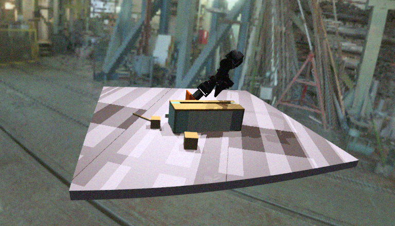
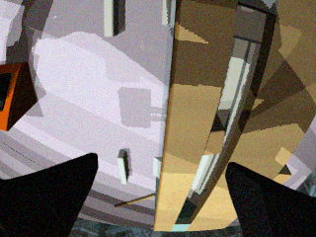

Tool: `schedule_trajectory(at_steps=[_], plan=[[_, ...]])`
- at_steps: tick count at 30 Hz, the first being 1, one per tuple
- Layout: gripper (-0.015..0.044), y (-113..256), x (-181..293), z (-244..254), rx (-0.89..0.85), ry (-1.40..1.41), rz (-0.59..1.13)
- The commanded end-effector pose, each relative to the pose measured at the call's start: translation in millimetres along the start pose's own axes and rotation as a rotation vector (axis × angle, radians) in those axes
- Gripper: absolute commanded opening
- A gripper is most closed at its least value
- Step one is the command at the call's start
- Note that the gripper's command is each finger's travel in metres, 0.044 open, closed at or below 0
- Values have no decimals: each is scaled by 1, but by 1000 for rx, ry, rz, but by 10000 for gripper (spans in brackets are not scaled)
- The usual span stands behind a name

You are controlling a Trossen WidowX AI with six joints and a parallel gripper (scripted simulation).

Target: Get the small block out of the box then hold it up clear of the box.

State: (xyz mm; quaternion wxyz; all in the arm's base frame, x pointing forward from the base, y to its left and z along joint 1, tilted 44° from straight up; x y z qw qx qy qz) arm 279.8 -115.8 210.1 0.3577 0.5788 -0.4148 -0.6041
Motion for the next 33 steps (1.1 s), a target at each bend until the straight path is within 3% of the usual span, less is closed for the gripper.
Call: schedule_trajectory(at_steps=[1, 33], plan=[[400, -5, -2, 1, -12, 7, 0], [400, -54, -21, 0, -10, 8, -1]])
Point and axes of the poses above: the point midway between the two fingers, 35 mm back from their tips, its own y axis back along the fingers, its own z axis across the jaws, x = y × z, the point moved 9 cm from there along y, back along the fingers, and after that the axes turned 6 degrees about -y, right-handed, at the moved point
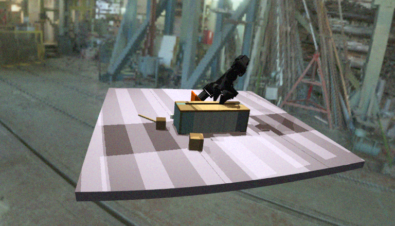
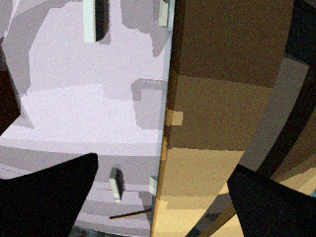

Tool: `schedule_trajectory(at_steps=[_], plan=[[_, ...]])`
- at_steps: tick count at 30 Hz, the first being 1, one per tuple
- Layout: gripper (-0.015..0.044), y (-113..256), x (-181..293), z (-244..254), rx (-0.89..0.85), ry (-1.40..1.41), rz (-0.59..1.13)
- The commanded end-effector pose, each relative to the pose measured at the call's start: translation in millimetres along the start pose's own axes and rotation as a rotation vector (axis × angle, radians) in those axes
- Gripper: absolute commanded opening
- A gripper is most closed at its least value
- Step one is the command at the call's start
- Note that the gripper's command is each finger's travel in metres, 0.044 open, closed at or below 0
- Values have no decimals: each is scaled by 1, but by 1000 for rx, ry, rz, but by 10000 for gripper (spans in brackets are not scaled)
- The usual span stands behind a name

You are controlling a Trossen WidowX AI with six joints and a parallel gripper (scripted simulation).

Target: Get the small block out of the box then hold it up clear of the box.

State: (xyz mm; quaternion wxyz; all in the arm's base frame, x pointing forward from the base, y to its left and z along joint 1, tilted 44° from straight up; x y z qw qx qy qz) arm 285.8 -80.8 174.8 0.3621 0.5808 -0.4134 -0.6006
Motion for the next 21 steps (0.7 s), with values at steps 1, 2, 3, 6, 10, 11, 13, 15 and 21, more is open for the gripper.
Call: schedule_trajectory(at_steps=[1, 2, 3, 6, 10, 11, 13, 15, 21], plan=[[400, -9, -3, 2, -7, -3, -6], [400, -11, -4, 2, -7, -3, -6], [400, -12, -5, 2, -7, -3, -6], [400, -17, -6, 3, -7, -3, -7], [400, -23, -9, 3, -7, -3, -7], [400, -24, -10, 4, -7, -3, -8], [400, -27, -11, 4, -7, -3, -8], [400, -28, -11, 4, -7, -3, -8], [400, -22, -8, 3, 3, -11, -2]])
Point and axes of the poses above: the point midway between the two fingers, 35 mm back from their tips, its own y axis back along the fingers, its own z axis across the jaws, x = y × z, the point moved 9 cm from there along y, back along the fingers, and after that the axes turned 6 degrees about -y, right-handed, at the moved point
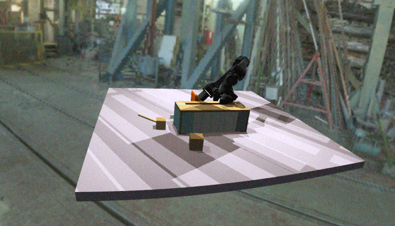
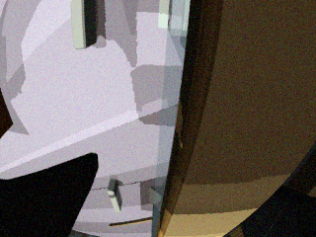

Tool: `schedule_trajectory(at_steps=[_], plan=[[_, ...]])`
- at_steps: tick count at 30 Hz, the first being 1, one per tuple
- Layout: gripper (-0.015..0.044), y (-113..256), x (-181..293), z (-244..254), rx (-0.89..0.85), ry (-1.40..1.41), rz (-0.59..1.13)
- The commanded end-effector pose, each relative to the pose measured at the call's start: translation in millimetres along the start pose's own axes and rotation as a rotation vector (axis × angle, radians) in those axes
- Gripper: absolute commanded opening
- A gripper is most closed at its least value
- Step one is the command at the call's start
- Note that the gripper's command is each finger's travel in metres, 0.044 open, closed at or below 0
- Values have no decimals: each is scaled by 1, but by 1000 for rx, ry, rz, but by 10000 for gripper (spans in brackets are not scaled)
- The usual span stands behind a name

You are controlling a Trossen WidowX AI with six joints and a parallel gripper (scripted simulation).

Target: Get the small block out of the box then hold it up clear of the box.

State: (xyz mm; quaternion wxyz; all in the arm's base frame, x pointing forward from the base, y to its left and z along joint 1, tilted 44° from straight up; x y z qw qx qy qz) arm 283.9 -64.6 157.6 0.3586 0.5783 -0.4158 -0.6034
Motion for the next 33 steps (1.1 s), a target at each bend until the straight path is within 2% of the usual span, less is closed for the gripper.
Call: schedule_trajectory(at_steps=[1, 33], plan=[[400, 0, 0, 0, 0, 0, 0], [400, -25, 69, -7, 1, 0, 4]])
Point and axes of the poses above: the point midway between the two fingers, 35 mm back from their tips, its own y axis back along the fingers, its own z axis across the jaws, x = y × z, the point moved 9 cm from there along y, back along the fingers, and after that the axes turned 6 degrees about -y, right-handed, at the moved point
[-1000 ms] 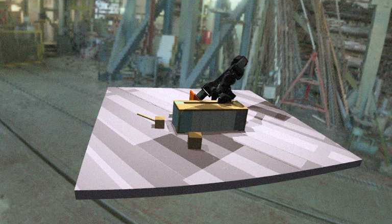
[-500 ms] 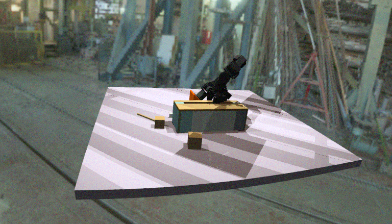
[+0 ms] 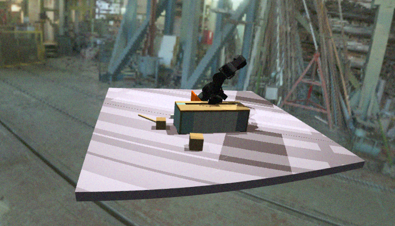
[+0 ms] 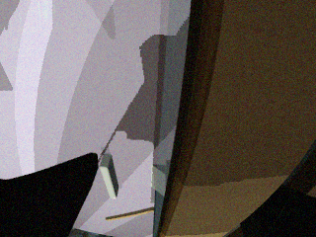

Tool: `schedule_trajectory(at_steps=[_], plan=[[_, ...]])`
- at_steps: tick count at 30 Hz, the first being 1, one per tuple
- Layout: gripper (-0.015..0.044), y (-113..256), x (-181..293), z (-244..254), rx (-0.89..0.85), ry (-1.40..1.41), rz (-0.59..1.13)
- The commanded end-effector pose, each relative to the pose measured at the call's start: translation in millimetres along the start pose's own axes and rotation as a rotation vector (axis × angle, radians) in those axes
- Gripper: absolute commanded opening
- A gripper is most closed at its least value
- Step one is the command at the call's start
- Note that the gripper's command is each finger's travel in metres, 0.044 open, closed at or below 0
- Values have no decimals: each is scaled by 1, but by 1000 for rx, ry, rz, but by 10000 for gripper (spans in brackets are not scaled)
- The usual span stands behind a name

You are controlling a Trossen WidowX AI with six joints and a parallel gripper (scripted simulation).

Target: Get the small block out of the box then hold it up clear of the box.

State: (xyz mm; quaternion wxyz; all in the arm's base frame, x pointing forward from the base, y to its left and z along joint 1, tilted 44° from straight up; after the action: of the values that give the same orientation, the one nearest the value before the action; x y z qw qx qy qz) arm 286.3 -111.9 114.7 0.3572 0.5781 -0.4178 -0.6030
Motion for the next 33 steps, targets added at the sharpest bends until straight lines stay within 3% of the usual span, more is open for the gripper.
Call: schedule_trajectory(at_steps=[1, 33], plan=[[400, -5, 11, -2, -3, 3, 3], [400, -10, 25, -2, -3, 3, 4]])
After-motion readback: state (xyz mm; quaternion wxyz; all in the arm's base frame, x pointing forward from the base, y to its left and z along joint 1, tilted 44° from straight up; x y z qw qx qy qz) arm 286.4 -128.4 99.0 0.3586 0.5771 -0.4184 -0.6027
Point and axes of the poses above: the point midway between the two fingers, 35 mm back from their tips, its own y axis back along the fingers, its own z axis across the jaws, x = y × z, the point moved 9 cm from there along y, back along the fingers, and after that the axes turned 6 degrees about -y, right-handed, at the moved point
